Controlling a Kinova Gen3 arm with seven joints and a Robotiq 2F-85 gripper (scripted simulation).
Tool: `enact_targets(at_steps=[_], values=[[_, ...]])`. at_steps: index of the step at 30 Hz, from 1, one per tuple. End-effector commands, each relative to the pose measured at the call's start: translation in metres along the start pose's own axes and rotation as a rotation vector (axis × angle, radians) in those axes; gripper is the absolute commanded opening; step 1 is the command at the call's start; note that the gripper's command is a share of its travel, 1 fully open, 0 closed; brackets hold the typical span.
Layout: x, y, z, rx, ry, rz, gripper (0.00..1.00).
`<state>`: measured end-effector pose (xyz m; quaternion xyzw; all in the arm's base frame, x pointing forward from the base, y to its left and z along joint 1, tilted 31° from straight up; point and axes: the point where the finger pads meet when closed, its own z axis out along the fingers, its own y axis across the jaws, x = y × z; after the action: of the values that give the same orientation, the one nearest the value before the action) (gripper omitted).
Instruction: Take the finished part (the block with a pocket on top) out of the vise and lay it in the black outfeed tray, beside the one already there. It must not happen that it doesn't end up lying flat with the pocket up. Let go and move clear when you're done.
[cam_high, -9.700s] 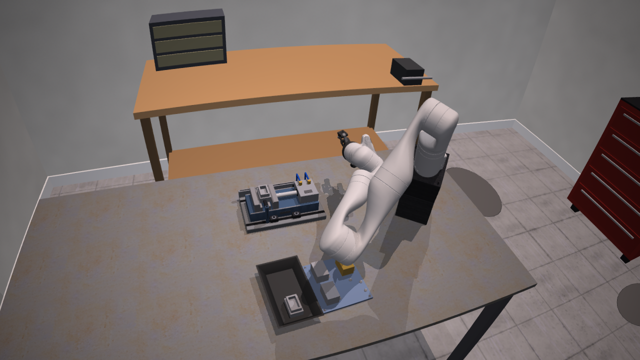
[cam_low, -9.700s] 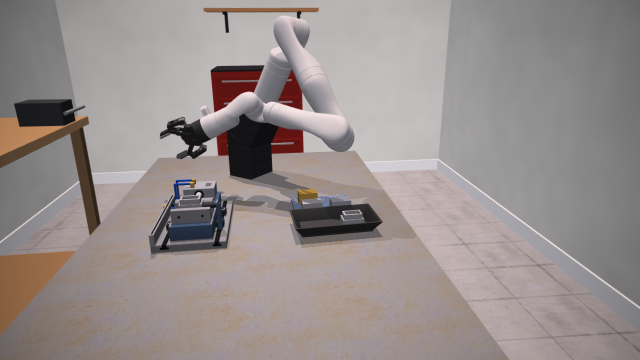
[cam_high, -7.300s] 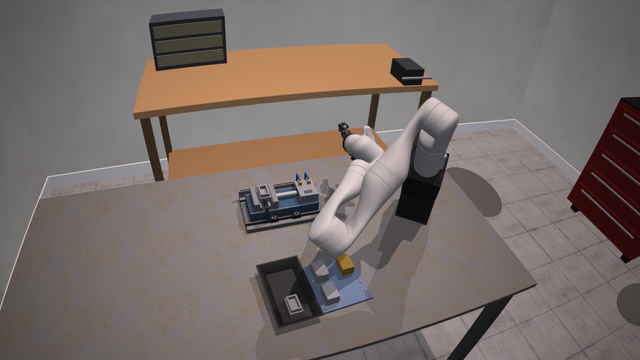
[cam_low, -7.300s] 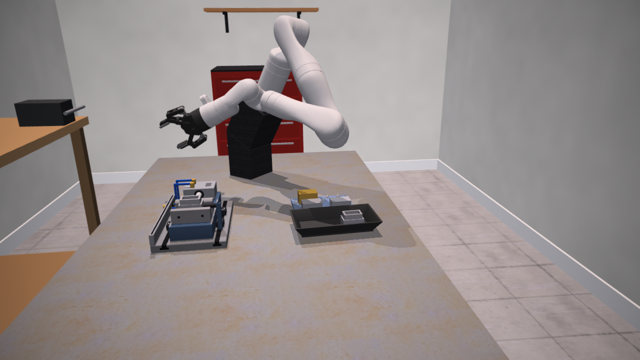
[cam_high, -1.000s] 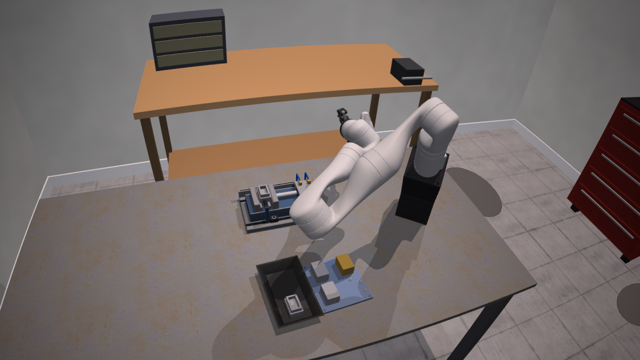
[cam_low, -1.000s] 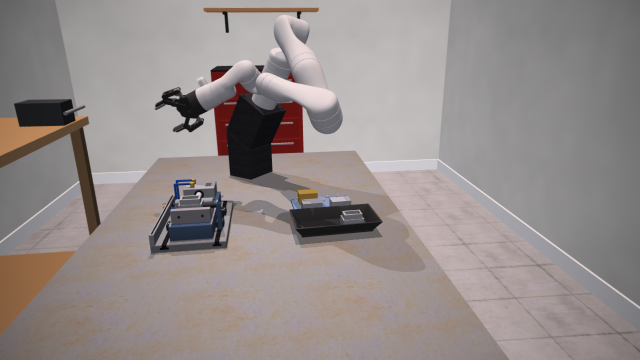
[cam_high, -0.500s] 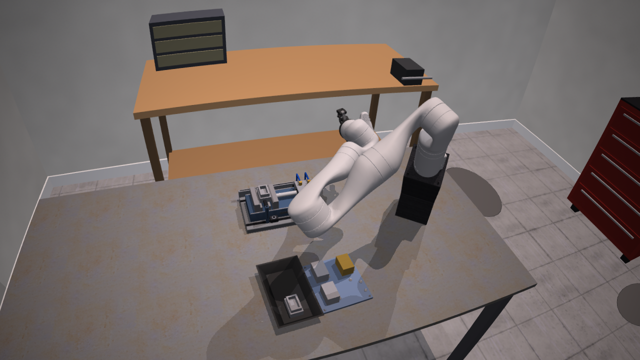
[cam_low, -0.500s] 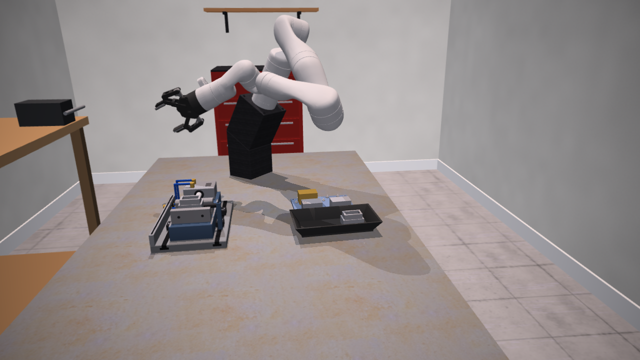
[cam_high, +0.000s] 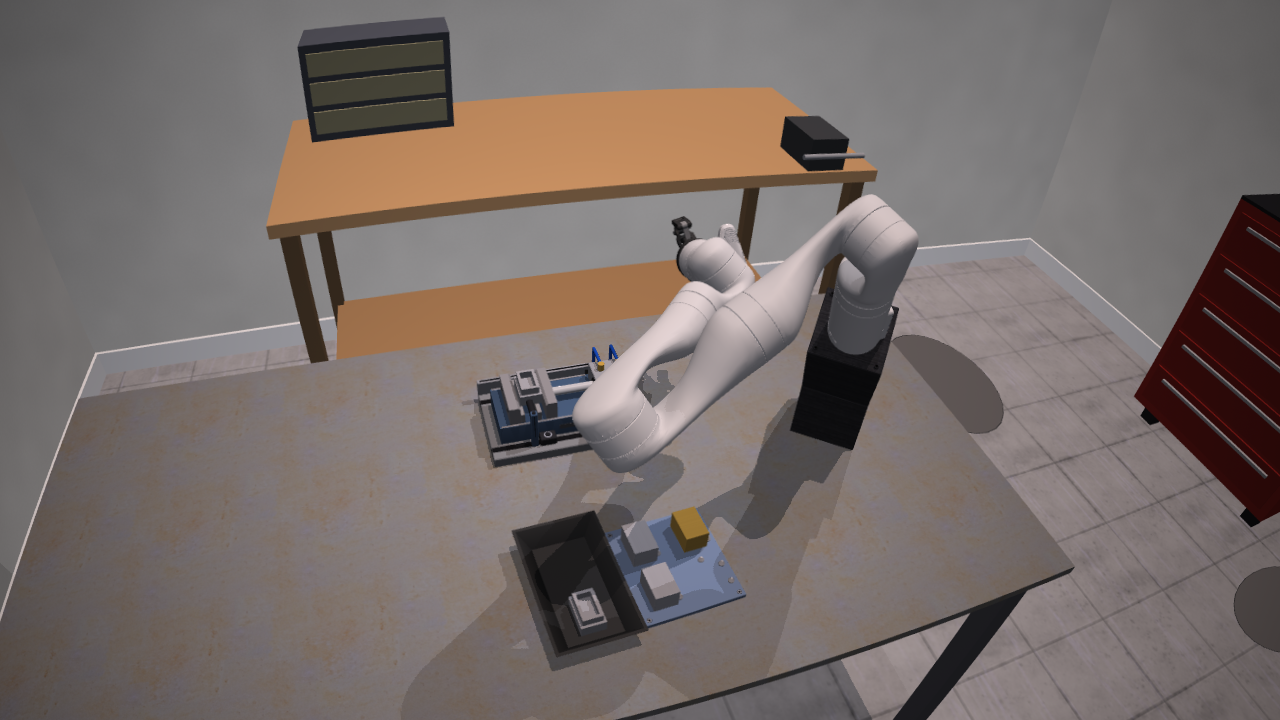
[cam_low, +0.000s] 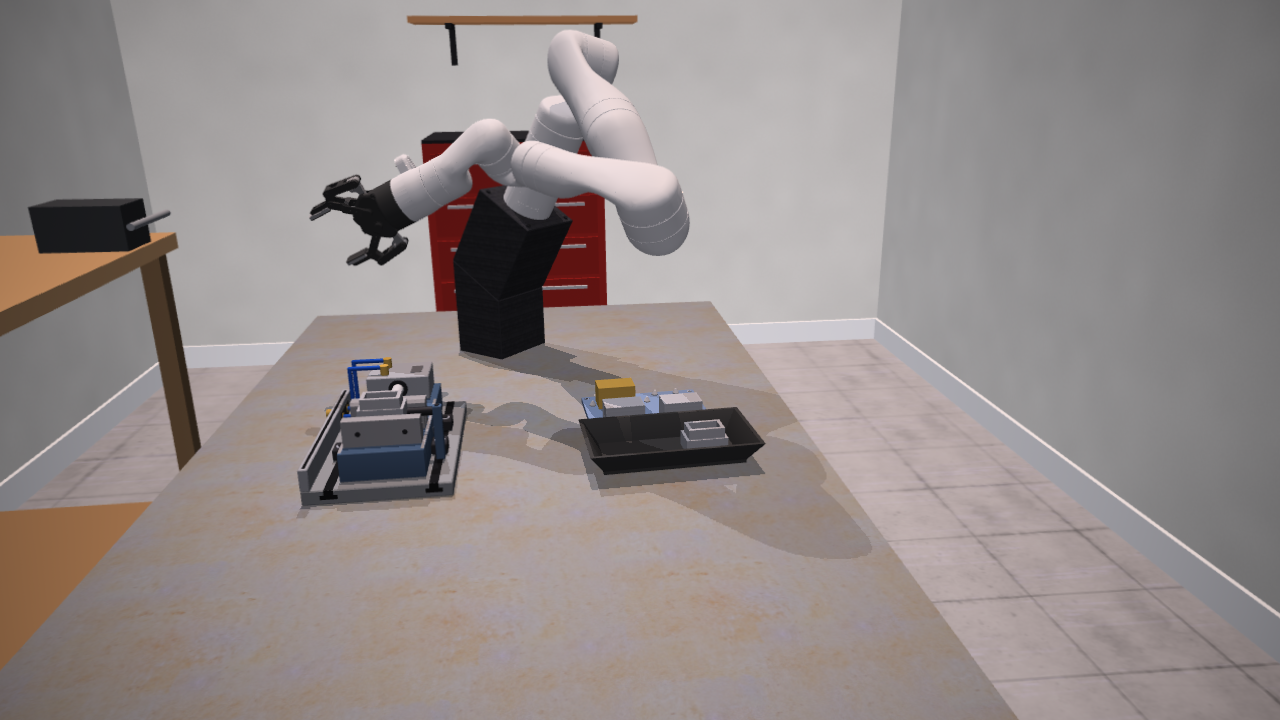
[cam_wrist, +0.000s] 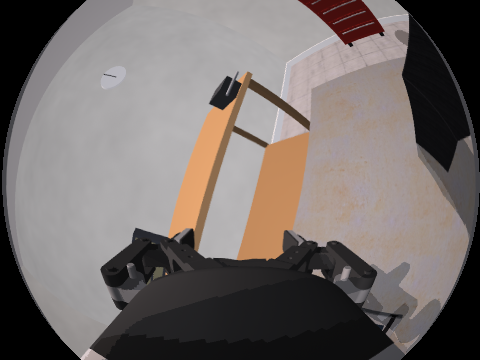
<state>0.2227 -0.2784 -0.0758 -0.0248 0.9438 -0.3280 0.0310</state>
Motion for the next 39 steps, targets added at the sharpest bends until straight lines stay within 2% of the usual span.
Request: enact_targets(at_steps=[1,39], values=[[-0.0011,0.0002,-0.0003,-0.008,0.006,0.011,1.0],[-0.0093,0.0012,-0.0045,-0.037,0.018,0.044,1.0]])
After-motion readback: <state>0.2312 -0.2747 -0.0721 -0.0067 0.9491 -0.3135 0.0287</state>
